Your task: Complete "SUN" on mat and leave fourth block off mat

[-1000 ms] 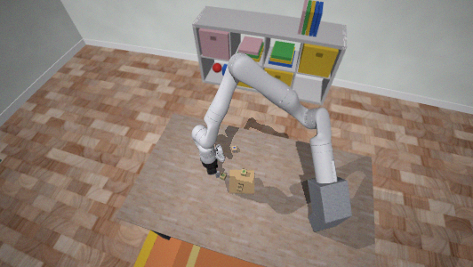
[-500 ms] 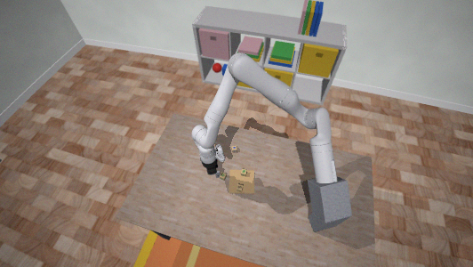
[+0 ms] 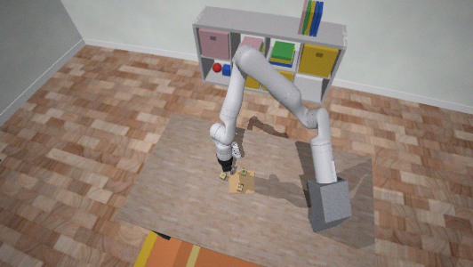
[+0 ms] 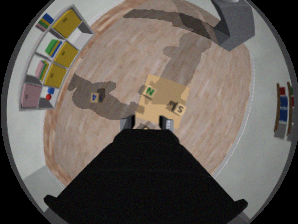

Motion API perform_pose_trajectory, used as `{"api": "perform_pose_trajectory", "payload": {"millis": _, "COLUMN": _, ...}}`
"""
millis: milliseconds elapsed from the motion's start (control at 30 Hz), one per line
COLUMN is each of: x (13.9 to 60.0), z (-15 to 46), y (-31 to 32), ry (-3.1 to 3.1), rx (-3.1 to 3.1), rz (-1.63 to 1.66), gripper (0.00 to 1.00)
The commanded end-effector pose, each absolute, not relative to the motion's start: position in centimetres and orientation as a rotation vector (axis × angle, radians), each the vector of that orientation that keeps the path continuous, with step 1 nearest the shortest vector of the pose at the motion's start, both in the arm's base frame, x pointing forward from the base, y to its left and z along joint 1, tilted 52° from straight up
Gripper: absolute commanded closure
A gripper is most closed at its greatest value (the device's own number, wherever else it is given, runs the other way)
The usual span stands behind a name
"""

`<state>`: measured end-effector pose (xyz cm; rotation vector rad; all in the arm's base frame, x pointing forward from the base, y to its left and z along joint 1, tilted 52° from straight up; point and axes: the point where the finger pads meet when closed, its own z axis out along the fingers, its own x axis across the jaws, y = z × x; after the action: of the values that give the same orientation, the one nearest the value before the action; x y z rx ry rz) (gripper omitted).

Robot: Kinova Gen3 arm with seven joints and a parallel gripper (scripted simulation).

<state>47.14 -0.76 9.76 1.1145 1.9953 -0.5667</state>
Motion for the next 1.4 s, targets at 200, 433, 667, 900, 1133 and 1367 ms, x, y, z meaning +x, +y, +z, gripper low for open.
{"api": "perform_pose_trajectory", "payload": {"millis": 200, "x": 43.30, "z": 9.93, "y": -1.49, "ry": 2.019, "rx": 1.105, "rz": -0.571, "gripper": 0.00}}
{"api": "perform_pose_trajectory", "payload": {"millis": 433, "x": 43.30, "z": 9.93, "y": -1.49, "ry": 2.019, "rx": 1.105, "rz": -0.571, "gripper": 0.00}}
{"api": "perform_pose_trajectory", "payload": {"millis": 667, "x": 43.30, "z": 9.93, "y": -1.49, "ry": 2.019, "rx": 1.105, "rz": -0.571, "gripper": 0.00}}
{"api": "perform_pose_trajectory", "payload": {"millis": 900, "x": 43.30, "z": 9.93, "y": -1.49, "ry": 2.019, "rx": 1.105, "rz": -0.571, "gripper": 0.00}}
{"api": "perform_pose_trajectory", "payload": {"millis": 1133, "x": 43.30, "z": 9.93, "y": -1.49, "ry": 2.019, "rx": 1.105, "rz": -0.571, "gripper": 0.00}}
{"api": "perform_pose_trajectory", "payload": {"millis": 1367, "x": 43.30, "z": 9.93, "y": -1.49, "ry": 2.019, "rx": 1.105, "rz": -0.571, "gripper": 0.00}}
